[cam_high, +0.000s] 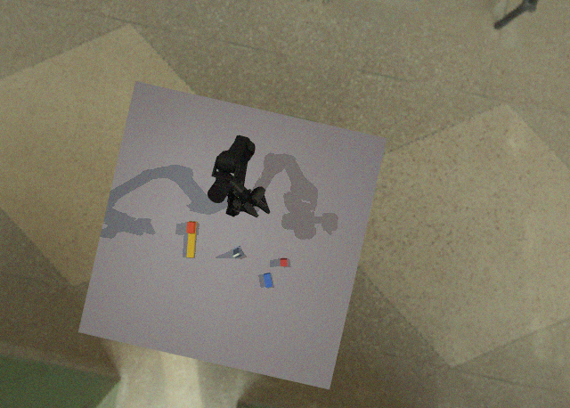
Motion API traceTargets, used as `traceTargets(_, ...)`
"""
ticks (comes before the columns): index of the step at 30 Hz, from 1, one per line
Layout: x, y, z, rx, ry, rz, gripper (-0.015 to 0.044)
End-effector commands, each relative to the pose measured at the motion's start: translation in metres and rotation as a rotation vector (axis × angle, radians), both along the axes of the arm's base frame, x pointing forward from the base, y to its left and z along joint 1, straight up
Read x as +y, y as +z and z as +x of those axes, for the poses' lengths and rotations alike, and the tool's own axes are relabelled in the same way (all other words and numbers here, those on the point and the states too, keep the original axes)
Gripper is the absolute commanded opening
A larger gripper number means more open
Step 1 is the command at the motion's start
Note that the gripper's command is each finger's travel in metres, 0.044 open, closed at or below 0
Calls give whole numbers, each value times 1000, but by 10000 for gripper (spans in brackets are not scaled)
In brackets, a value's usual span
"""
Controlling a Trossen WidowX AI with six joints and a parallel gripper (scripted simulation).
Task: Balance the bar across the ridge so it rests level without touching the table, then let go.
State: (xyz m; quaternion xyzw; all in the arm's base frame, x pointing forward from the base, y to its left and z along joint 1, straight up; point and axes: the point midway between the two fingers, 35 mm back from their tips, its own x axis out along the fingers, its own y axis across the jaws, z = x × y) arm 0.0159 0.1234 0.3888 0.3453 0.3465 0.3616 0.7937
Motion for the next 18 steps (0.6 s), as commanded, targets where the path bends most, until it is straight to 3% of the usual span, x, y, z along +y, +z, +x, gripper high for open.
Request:
traceTargets(1,0,0,1,0,-2,-2,374)
traceTargets(4,-3,-1,15,-1,-29,-33,315)
traceTargets(18,-31,-12,96,13,-163,-235,315)
